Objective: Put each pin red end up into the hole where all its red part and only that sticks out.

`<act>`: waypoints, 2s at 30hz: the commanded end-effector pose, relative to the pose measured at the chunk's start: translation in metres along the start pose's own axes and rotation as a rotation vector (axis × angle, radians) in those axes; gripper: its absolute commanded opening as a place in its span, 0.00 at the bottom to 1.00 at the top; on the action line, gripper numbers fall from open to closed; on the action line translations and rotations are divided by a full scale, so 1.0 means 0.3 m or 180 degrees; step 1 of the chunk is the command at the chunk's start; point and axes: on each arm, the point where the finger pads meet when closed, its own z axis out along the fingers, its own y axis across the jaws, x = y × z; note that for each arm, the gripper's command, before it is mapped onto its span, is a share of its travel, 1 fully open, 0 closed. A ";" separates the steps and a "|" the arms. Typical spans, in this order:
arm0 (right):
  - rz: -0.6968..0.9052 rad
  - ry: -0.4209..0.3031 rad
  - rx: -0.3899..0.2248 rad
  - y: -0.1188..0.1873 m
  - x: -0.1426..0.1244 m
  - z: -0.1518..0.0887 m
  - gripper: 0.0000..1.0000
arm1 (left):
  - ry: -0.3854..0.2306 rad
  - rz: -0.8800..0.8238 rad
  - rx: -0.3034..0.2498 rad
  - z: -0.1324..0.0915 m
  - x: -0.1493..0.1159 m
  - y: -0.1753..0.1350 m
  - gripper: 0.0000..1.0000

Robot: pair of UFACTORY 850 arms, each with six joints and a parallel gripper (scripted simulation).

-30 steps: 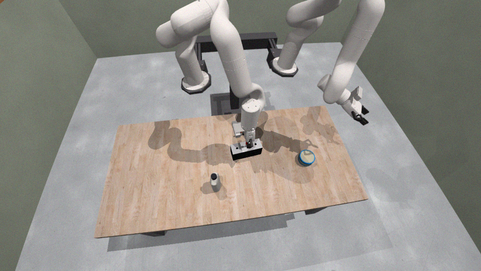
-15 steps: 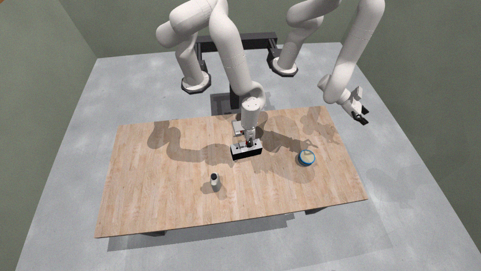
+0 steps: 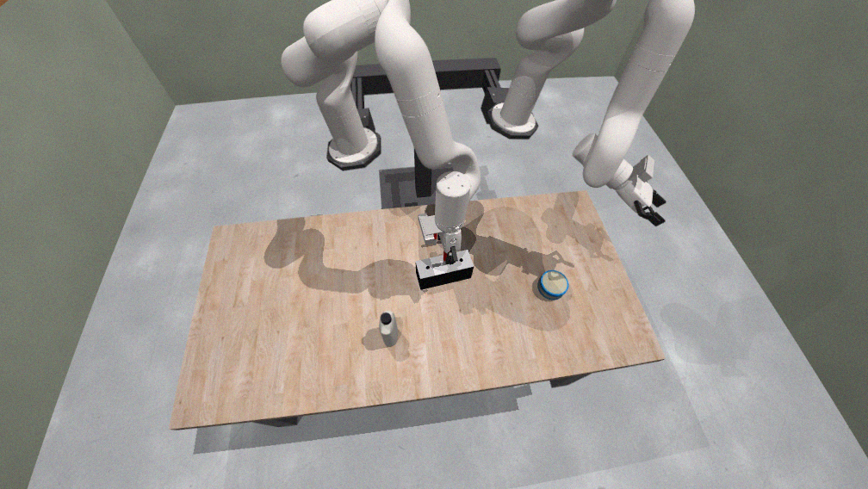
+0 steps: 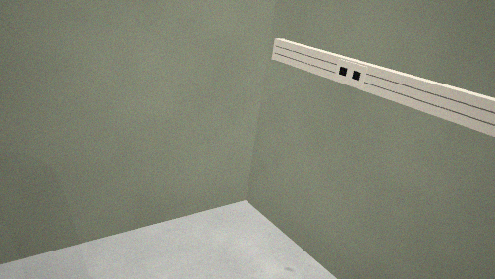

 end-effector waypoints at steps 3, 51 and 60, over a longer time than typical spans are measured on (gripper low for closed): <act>0.0000 -0.0003 0.0006 -0.003 -0.001 -0.011 1.00 | 0.0006 -0.0004 -0.0002 0.000 0.004 0.002 1.00; -0.0002 -0.0003 0.0006 -0.003 -0.001 -0.261 1.00 | 0.0006 -0.0004 -0.0002 0.000 0.004 0.002 1.00; -0.0001 -0.0005 0.0011 -0.005 -0.002 -0.255 1.00 | 0.0006 -0.0004 -0.0002 0.000 0.004 0.002 1.00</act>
